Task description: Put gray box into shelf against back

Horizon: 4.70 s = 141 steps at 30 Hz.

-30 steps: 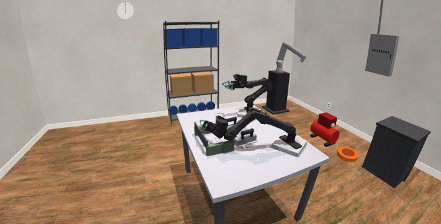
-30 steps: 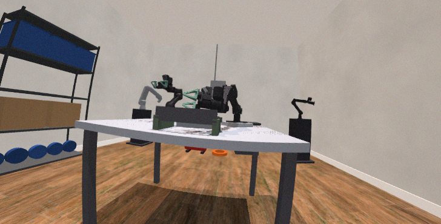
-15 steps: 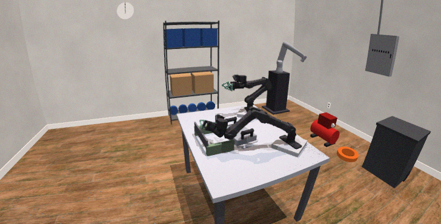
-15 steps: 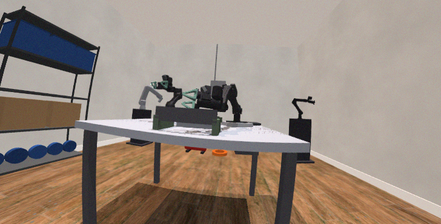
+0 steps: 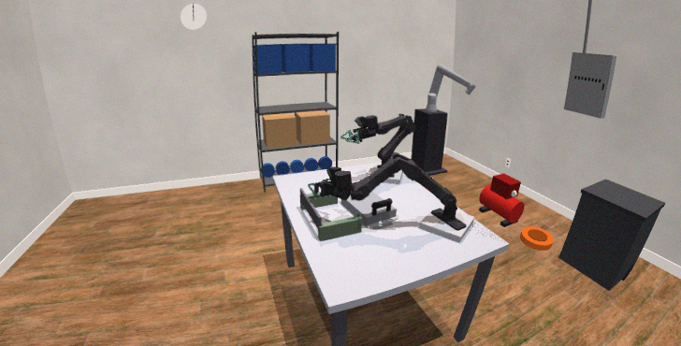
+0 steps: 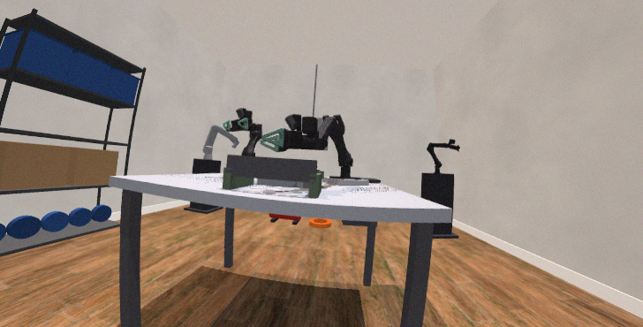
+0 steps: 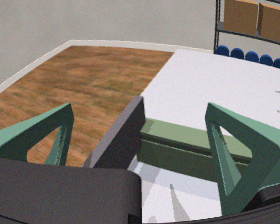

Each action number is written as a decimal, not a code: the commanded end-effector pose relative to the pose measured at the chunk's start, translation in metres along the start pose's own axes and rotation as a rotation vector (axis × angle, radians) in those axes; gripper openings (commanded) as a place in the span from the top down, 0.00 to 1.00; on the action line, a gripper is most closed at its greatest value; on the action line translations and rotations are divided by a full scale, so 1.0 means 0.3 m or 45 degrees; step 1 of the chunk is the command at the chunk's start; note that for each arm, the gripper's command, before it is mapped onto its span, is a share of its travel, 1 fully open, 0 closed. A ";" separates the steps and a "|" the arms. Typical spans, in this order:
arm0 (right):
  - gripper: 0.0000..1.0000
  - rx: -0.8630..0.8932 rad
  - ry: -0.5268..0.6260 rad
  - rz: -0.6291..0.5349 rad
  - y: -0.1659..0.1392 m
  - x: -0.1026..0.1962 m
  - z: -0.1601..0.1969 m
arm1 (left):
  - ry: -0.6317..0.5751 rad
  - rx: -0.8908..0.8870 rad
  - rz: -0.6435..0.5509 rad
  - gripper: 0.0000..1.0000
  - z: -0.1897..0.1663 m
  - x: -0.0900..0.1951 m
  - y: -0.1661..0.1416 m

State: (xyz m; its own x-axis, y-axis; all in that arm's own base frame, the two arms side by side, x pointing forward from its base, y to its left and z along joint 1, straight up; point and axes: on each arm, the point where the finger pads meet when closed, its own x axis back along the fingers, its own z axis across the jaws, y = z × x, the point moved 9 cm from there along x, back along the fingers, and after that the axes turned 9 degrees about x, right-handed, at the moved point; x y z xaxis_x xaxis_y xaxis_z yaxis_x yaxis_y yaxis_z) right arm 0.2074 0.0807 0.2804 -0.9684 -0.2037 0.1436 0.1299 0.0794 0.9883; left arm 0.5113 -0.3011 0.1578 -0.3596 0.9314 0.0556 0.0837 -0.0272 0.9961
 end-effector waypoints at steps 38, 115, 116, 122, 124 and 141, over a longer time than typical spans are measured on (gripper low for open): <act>0.00 0.102 0.246 0.777 -0.173 -0.098 0.638 | 1.237 1.100 0.976 0.00 -0.679 0.501 0.144; 0.00 0.177 0.270 0.826 -0.349 -0.219 0.773 | 1.471 1.063 1.102 0.86 -0.691 0.627 -0.076; 0.00 0.153 0.277 0.800 -0.316 -0.220 0.772 | 1.455 1.062 1.069 0.86 -0.694 0.626 -0.043; 0.00 0.153 0.277 0.800 -0.316 -0.220 0.772 | 1.450 1.062 1.057 0.86 -0.692 0.621 -0.042; 0.00 0.153 0.277 0.800 -0.316 -0.220 0.772 | 1.450 1.062 1.057 0.86 -0.692 0.621 -0.041; 0.86 0.148 0.275 0.800 -0.316 -0.220 0.772 | 1.450 1.062 1.057 0.86 -0.692 0.621 -0.042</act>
State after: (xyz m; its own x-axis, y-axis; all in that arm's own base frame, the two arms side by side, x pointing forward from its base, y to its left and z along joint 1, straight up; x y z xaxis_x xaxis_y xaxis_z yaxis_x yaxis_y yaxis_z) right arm 0.2023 0.3045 0.1360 -0.6040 -0.2206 0.7659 0.6541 0.4118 0.6345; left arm 0.2478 -0.1997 0.1518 -0.3433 -0.0138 0.9391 0.9219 0.1861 0.3398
